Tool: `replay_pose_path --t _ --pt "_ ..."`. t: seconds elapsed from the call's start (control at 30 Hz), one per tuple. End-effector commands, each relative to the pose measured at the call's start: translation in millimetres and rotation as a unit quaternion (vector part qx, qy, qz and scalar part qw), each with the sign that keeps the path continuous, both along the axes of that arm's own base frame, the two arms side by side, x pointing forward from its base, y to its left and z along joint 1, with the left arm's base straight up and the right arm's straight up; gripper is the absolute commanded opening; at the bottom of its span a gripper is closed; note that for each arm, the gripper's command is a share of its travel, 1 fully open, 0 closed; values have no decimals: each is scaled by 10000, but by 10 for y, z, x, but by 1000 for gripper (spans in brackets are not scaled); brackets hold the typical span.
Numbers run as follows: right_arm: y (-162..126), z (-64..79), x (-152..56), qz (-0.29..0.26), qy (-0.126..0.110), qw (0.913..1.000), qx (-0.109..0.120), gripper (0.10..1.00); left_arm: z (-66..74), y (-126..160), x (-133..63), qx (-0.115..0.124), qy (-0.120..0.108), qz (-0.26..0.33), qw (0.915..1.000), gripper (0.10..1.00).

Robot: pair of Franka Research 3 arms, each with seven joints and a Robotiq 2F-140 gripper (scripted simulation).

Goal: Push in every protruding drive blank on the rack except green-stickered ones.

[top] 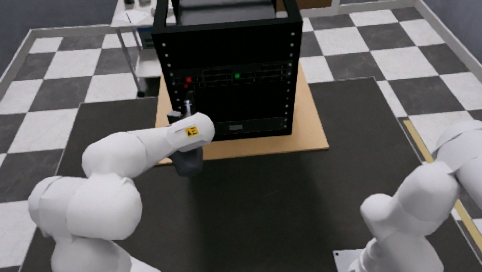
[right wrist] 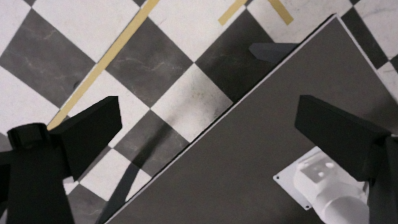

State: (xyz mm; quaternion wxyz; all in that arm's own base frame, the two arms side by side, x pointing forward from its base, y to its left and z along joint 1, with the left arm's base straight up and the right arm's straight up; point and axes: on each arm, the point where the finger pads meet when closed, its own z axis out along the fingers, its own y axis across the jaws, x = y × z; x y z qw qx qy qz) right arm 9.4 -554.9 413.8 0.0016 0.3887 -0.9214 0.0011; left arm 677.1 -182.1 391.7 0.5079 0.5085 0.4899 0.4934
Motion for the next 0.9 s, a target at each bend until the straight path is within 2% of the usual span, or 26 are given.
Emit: replay_pose_path --t 0.0,0.27,0.63,0.7,0.87 --pt "5 -8 -3 18 -11 10000 16 1000 -16 1 4 -20 15 -8 10000 99" --pt "5 -8 -3 18 -11 10000 16 1000 -16 3 -70 -20 15 -8 10000 99" --pt "5 -8 -3 18 -11 10000 16 1000 -16 24 -660 -20 15 -8 10000 99" --pt "5 -8 -3 18 -11 10000 16 1000 -16 24 -660 -20 15 -8 10000 99" --pt "5 -8 -3 18 -11 10000 16 1000 -16 29 -806 -20 15 -8 10000 99"
